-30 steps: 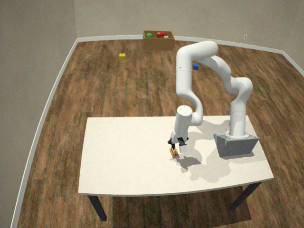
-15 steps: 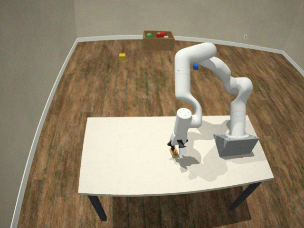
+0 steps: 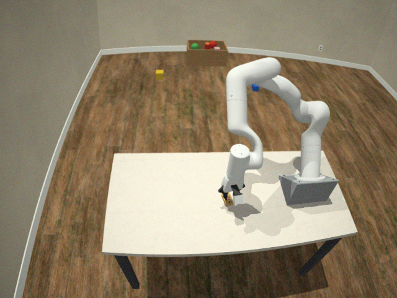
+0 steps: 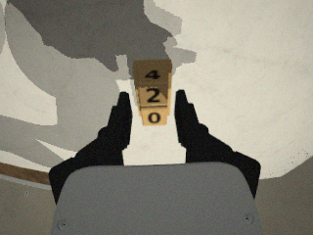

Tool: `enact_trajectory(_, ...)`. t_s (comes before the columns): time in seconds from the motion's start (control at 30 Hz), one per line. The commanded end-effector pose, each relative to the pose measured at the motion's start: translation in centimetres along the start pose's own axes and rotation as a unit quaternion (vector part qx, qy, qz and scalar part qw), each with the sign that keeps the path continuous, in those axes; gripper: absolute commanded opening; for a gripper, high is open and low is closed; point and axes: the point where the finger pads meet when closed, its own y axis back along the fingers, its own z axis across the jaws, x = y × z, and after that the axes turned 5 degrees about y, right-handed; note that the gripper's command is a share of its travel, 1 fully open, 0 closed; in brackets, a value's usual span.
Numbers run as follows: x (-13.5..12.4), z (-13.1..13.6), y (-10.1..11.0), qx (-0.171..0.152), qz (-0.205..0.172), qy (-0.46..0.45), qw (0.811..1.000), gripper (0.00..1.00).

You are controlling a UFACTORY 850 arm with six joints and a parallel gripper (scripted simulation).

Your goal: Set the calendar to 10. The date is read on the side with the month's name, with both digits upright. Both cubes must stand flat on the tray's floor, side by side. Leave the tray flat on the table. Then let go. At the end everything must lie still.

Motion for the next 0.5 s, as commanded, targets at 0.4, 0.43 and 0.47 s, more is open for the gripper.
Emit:
enact_trajectory(0.4, 0.00, 0.07, -0.35, -0.001, 0.000, 0.000, 1.000, 0.47)
enact_trajectory(0.43, 0.00, 0.07, -0.35, -0.001, 0.000, 0.000, 1.000, 0.47)
enact_trajectory(0.47, 0.00, 0.07, -0.35, -0.001, 0.000, 0.000, 1.000, 0.47)
